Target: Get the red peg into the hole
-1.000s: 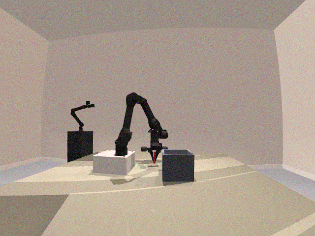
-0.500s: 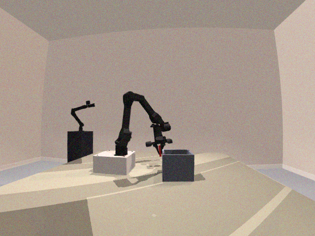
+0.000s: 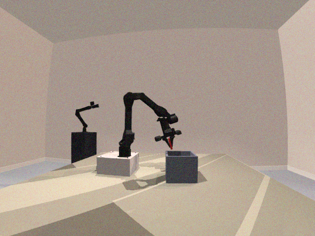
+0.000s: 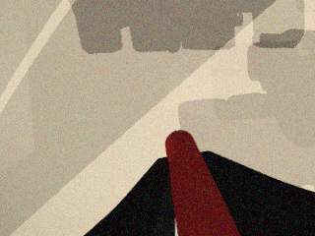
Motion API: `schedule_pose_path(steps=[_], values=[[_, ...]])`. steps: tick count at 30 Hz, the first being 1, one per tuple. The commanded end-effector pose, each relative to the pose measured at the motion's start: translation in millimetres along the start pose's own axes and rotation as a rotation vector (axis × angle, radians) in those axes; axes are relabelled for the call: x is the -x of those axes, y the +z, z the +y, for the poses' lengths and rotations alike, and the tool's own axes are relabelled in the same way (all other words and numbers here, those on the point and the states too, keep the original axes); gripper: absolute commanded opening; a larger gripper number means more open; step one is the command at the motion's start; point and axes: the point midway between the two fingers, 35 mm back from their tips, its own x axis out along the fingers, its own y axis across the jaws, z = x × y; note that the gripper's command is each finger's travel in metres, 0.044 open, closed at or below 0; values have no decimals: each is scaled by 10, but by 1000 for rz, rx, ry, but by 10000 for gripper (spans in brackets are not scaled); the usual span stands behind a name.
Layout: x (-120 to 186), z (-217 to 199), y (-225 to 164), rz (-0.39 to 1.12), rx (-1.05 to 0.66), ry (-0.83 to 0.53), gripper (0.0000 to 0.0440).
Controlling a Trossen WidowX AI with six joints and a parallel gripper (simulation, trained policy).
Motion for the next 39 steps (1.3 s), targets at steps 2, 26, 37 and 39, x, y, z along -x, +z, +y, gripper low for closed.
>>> schedule_pose_path(steps=[2,26,37,39], values=[[162,153,132,-21,5,34,0],[444,289,1139,-167,-45,-5,0],[421,197,1482,-188,-57,-73,0],[412,181,1532,-188,-57,-85,0]])
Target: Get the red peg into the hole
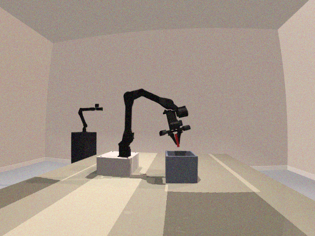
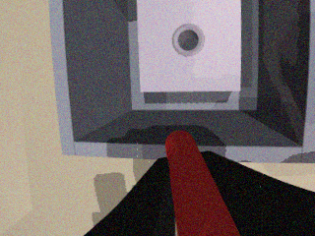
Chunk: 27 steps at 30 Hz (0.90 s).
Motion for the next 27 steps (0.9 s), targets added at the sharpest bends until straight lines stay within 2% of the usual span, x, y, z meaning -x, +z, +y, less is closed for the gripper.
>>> schedule_pose_path(steps=[1,15,27], values=[[-10,4,78,0,5,-12,0],[-237,-83,341,8,19,-85,1],[-550,-133,402,53,30,-117,5]])
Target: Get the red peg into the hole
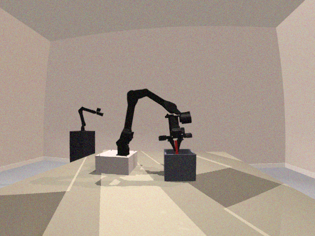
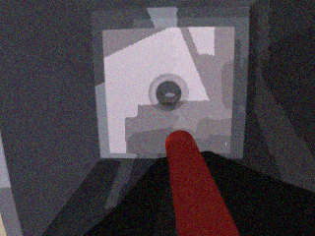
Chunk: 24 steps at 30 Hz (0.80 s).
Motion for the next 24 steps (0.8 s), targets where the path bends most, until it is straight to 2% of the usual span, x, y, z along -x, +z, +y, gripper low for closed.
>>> schedule_pose_path(steps=[1,24], values=[[-71,5,14,12,9,0,3],[-529,24,138,26,70,-30,5]])
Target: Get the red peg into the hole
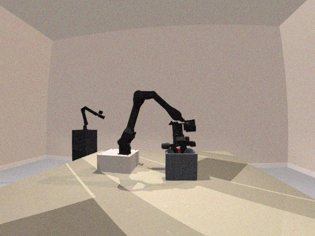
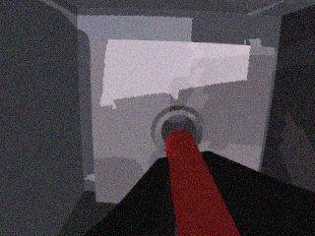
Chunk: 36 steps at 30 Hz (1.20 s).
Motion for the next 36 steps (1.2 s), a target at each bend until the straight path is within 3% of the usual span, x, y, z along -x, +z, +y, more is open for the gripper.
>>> schedule_pose_path(steps=[1,8,36], values=[[-42,10,24,-6,15,-6,13],[-149,-13,14,7,32,-33,118],[59,145,213,246,-30,-6,195]])
